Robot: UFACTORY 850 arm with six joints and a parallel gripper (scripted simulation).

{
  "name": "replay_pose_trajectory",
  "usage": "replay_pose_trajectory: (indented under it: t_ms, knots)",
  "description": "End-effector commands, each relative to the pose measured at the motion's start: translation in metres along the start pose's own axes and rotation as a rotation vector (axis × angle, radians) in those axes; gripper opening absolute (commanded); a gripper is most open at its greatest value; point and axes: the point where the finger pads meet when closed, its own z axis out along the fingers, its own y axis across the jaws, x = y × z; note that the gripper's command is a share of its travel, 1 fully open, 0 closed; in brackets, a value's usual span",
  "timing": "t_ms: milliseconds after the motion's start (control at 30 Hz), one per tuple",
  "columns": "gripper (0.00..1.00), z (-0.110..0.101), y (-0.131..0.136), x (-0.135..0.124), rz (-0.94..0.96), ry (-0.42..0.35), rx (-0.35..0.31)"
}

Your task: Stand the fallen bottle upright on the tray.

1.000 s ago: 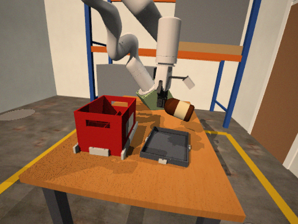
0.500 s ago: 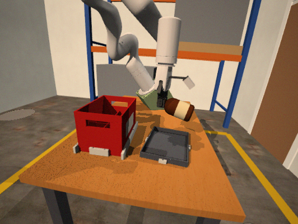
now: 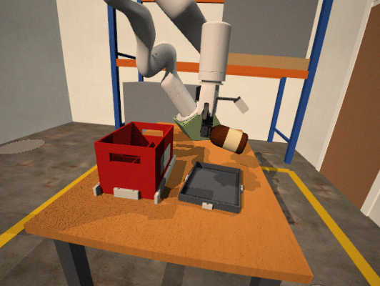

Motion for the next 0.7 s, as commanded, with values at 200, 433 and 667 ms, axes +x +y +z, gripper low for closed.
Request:
replay_pose_trajectory:
  t_ms: [200, 433, 667]
  knots:
    - [0.0, -0.0008, 0.0006, 0.0004, -0.144, 0.001, 0.0]
    - [0.0, -0.0008, 0.0006, 0.0004, -0.174, 0.001, 0.0]
    - [0.0, -0.0008, 0.0006, 0.0004, -0.176, 0.001, 0.0]
